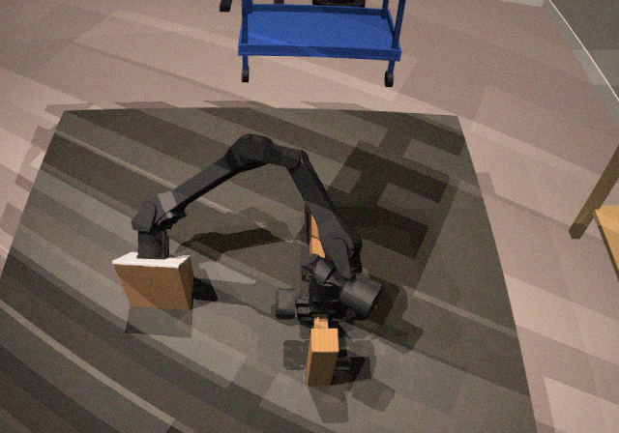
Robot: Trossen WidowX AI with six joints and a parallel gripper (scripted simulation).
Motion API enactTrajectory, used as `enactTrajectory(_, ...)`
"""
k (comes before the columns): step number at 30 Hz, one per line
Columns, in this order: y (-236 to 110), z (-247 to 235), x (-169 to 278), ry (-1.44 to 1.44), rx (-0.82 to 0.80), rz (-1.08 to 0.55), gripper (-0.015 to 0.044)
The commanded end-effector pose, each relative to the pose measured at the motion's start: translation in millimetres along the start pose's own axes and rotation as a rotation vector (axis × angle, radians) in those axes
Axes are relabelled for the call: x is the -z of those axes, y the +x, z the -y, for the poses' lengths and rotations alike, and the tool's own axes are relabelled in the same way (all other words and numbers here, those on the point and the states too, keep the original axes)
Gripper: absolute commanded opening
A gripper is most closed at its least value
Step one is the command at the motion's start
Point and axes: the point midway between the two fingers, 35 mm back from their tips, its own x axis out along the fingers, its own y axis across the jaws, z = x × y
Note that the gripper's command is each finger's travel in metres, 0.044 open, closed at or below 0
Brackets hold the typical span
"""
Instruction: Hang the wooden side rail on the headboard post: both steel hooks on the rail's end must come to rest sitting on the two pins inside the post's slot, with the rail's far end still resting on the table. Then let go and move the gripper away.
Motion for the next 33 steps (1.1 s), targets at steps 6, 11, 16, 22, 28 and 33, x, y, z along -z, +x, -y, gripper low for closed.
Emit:
enactTrajectory(6, -7.2, 1.6, 5.0, 0.005, 0.015, -0.007, 0.0000)
enactTrajectory(11, -7.6, 1.6, 5.5, 0.005, 0.015, -0.007, 0.0000)
enactTrajectory(16, -7.5, 1.1, 6.0, 0.005, 0.015, -0.007, 0.0000)
enactTrajectory(22, -6.8, 0.4, 6.7, 0.005, 0.015, -0.007, 0.0000)
enactTrajectory(28, -6.1, -0.3, 7.4, 0.005, 0.015, -0.007, 0.0000)
enactTrajectory(33, -5.7, -0.2, 7.8, 0.005, 0.015, -0.007, 0.0000)
